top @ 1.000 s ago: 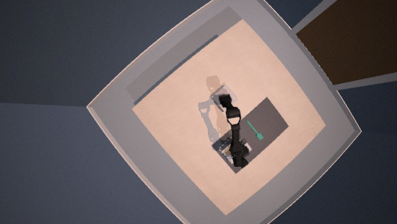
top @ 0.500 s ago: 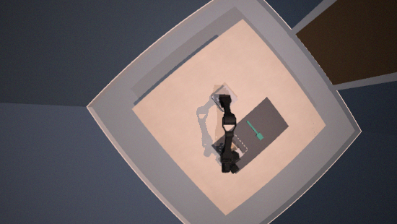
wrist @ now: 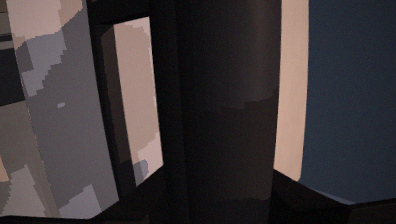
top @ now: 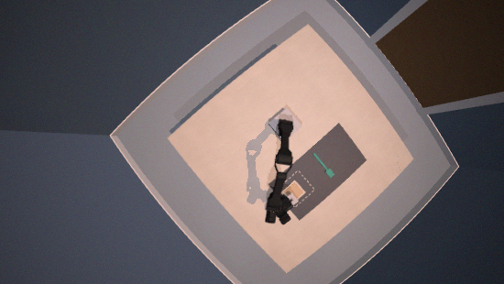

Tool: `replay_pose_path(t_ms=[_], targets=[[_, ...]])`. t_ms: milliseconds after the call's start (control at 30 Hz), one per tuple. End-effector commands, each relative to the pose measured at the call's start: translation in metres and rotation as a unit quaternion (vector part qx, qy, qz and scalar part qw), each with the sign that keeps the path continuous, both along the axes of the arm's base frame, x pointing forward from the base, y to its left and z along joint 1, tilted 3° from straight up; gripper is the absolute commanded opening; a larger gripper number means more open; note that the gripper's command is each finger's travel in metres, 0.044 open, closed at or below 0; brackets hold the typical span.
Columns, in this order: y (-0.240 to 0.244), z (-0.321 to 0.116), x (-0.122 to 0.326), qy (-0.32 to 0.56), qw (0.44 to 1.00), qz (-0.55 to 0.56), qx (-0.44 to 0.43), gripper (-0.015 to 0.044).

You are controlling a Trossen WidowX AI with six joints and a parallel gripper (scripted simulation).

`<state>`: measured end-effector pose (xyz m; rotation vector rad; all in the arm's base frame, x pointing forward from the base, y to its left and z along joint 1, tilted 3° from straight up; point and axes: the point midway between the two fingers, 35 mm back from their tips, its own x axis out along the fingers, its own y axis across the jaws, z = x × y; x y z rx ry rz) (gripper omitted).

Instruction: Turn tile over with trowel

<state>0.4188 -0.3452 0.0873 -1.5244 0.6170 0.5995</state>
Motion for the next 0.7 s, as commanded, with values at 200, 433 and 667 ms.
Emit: replay_pose_path(t_ms=[200,433,667], targets=[[-0.04,0.004,-0.012,-0.027,0.999,0.021,-0.013,0.0],[-0.058,0.001,-0.021,-0.036,0.999,0.029,-0.018,0.0],[-0.058,0.001,-0.021,-0.036,0.999,0.029,-0.018,0.0]])
